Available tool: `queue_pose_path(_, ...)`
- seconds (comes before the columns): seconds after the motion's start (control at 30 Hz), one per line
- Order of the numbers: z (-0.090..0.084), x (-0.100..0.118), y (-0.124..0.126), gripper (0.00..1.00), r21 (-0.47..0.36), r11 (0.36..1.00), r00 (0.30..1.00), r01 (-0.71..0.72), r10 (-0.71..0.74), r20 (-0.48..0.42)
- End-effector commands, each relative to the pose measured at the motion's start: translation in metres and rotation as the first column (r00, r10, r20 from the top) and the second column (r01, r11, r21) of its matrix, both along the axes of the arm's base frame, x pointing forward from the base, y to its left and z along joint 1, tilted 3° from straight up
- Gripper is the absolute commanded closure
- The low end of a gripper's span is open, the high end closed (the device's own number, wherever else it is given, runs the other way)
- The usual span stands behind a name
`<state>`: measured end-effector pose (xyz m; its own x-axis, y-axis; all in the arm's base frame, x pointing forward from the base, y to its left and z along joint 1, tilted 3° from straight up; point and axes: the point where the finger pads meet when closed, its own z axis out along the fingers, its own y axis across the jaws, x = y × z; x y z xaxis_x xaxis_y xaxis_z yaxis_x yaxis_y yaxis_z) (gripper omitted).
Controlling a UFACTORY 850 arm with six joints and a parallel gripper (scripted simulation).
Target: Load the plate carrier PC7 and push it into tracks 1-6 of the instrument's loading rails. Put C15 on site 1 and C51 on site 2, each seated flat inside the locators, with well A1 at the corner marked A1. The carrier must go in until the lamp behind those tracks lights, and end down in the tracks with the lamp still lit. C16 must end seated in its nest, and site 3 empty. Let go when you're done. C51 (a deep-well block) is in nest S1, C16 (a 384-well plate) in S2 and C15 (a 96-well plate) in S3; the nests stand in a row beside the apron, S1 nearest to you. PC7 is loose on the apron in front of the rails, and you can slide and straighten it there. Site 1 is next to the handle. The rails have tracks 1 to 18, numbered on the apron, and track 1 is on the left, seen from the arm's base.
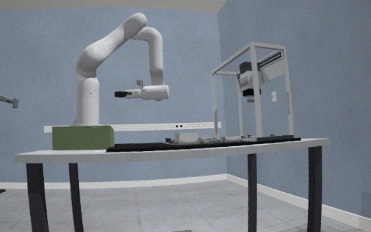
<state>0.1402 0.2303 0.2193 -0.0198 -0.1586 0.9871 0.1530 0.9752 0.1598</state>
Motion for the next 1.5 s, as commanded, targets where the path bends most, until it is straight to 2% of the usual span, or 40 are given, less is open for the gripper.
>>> queue_pose_path(0.0,0.000,0.000,0.000,0.00,0.001,1.000,1.000,0.000,0.000,0.001)
queue_pose_path(0.53,0.000,0.000,0.000,0.00,0.001,1.000,1.000,0.000,0.000,0.001)
queue_pose_path(0.73,-0.013,0.011,-0.008,0.00,0.180,0.984,0.996,-0.005,-0.011,0.086)
queue_pose_path(0.97,-0.024,0.021,-0.015,0.00,0.378,0.925,0.983,-0.041,-0.031,0.183)
queue_pose_path(1.03,-0.028,0.024,-0.018,0.00,0.427,0.902,0.977,-0.056,-0.038,0.208)
queue_pose_path(1.1,-0.028,0.024,-0.018,0.00,0.427,0.902,0.977,-0.056,-0.038,0.208)
queue_pose_path(1.47,-0.047,0.043,-0.032,0.00,0.671,0.718,0.933,-0.188,-0.082,0.350)
